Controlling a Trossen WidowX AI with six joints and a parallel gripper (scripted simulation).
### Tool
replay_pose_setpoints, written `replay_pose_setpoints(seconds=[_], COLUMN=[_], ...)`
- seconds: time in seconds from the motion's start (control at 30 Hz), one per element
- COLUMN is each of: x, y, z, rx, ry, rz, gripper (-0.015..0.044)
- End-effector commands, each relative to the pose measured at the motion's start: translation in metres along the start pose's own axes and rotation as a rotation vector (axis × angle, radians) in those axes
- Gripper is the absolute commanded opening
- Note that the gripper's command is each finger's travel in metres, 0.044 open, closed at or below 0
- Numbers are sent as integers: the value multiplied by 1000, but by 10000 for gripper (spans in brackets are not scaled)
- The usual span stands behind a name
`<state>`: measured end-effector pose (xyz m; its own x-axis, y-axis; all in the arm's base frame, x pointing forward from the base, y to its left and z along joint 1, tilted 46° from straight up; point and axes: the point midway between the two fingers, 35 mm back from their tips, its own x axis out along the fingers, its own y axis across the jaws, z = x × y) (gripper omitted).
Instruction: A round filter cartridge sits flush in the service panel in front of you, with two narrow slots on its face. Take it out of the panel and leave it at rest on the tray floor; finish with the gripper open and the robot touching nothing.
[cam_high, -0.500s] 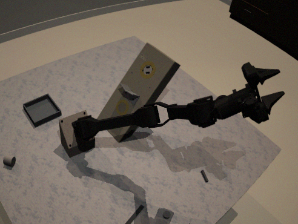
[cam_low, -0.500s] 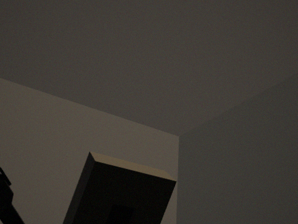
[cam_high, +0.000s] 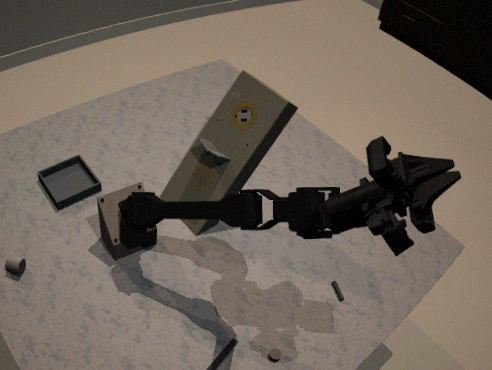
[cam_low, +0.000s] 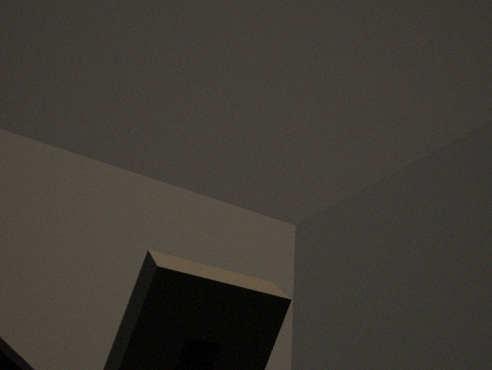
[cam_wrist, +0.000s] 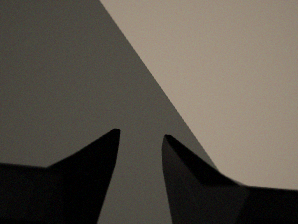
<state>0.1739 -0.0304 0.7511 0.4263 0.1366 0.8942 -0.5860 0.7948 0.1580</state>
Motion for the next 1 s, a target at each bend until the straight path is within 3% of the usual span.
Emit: replay_pose_setpoints(seconds=[0.0, 0.23, 0.47, 0.97], x=[-19, -57, -99, -143], y=[65, 167, 258, 316], z=[34, 45, 9, -88], rx=[31, 45, 15, -38], ry=[-41, 2, 156, 433], rz=[161, 387, 552, 607], gripper=[94, 94, 94, 94])
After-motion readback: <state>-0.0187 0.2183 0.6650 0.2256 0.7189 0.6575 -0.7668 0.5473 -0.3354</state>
